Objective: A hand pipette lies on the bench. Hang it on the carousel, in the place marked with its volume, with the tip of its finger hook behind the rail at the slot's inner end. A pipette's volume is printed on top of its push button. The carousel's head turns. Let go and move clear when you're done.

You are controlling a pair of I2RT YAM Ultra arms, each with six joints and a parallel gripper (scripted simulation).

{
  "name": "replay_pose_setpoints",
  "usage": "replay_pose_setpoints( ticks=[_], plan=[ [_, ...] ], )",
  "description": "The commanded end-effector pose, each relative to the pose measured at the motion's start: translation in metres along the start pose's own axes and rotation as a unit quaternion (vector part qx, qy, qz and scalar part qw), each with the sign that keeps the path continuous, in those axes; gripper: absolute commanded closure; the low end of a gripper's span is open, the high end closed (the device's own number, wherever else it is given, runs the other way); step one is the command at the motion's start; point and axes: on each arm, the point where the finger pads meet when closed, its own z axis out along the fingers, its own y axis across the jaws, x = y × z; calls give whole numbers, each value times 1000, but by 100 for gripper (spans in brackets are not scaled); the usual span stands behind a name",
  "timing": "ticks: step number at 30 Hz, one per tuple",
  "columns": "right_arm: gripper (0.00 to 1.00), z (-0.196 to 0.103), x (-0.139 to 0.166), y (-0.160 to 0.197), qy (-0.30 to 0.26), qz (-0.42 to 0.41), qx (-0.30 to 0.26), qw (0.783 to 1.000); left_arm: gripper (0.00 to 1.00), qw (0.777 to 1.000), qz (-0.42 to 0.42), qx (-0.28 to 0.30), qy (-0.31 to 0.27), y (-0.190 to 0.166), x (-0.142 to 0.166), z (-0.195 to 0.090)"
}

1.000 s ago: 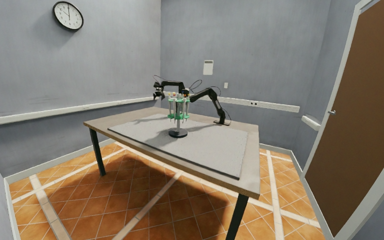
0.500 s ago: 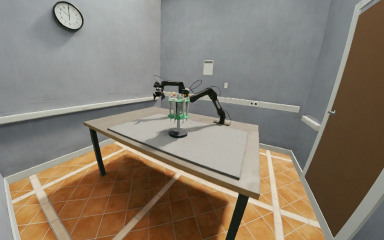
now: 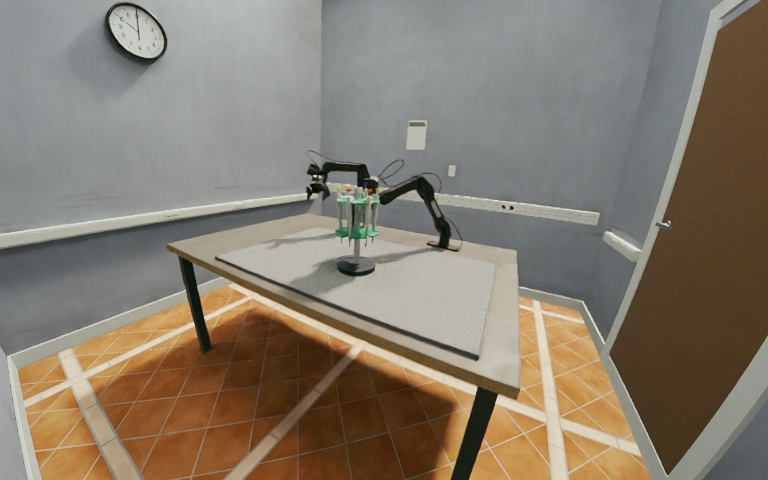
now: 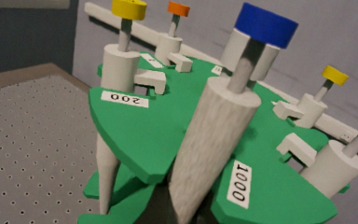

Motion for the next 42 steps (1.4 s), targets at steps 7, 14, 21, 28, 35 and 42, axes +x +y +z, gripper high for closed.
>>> replay_pose_setpoints(
  ticks=[7, 14, 21, 28, 35, 42],
  plan=[
    [0, -3, -6, -4, -14, -5, 4, 1000, 88, 999, -26, -17, -9, 13, -27, 3],
    [0, -3, -6, -4, -14, -5, 4, 1000, 88, 1000, -18, -17, -6, 8, -12, 5],
    [0, -3, -6, -4, -14, -5, 4, 1000, 88, 1000, -18, -17, -6, 8, -12, 5],
    [0, -3, -6, -4, -14, -5, 4, 1000, 88, 1000, -18, -17, -6, 8, -12, 5],
    [0, -3, -6, -4, -14, -5, 4, 1000, 88, 1000, -18, -17, -6, 8, -12, 5],
    [0, -3, -6, -4, -14, -5, 4, 1000, 88, 1000, -18, -17, -6, 8, -12, 5]
  ],
)
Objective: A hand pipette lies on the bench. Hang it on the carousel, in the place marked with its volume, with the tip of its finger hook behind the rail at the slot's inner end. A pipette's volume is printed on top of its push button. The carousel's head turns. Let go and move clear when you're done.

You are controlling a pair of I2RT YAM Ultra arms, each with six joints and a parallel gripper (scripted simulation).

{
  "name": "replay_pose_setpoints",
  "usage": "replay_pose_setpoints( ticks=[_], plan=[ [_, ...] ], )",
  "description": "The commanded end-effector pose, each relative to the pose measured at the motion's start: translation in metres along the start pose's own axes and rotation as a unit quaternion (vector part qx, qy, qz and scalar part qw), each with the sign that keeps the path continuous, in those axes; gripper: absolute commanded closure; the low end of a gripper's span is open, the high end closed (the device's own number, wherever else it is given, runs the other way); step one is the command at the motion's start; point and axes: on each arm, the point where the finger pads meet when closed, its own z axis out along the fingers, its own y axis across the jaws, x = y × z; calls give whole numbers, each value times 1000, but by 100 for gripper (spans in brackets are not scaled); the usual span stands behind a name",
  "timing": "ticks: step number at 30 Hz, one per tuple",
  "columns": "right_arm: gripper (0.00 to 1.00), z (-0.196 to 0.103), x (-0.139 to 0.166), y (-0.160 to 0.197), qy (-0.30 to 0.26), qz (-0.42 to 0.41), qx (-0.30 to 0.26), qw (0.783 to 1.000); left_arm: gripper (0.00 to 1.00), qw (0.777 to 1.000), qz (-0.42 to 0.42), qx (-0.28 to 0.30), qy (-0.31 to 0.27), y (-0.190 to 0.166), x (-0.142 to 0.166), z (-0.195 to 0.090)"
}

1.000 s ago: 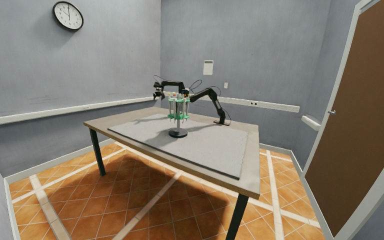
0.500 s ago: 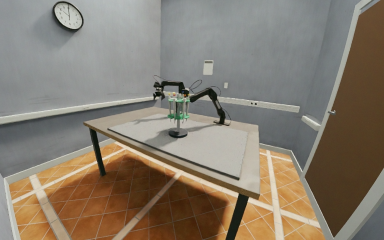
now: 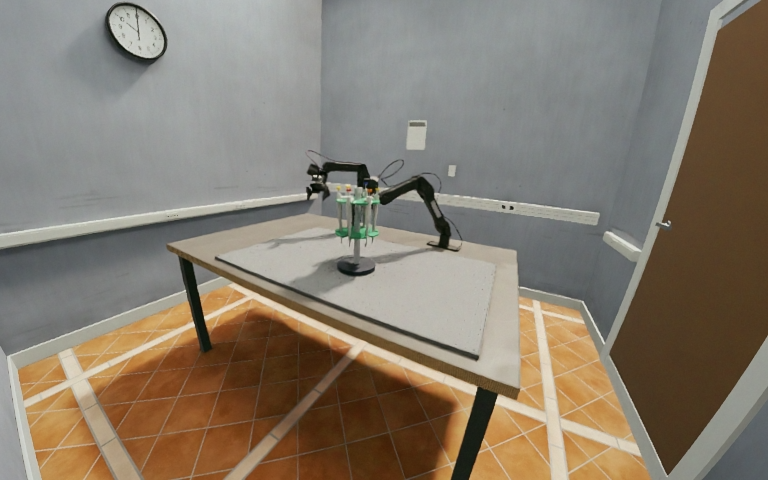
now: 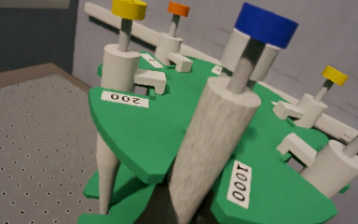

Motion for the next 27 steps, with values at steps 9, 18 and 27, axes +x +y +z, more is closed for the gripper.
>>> replay_pose_setpoints(
  ticks=[9, 18, 27],
  plan=[
    [0, -3, -6, -4, -14, -5, 4, 1000, 88, 1000, -18, -17, -6, 8, -12, 5],
    [0, -3, -6, -4, -14, -5, 4, 1000, 88, 1000, -17, -17, -6, 5, -4, 7],
    [0, -3, -6, -4, -14, -5, 4, 1000, 88, 999, -27, -17, -10, 9, -16, 5]
  ],
)
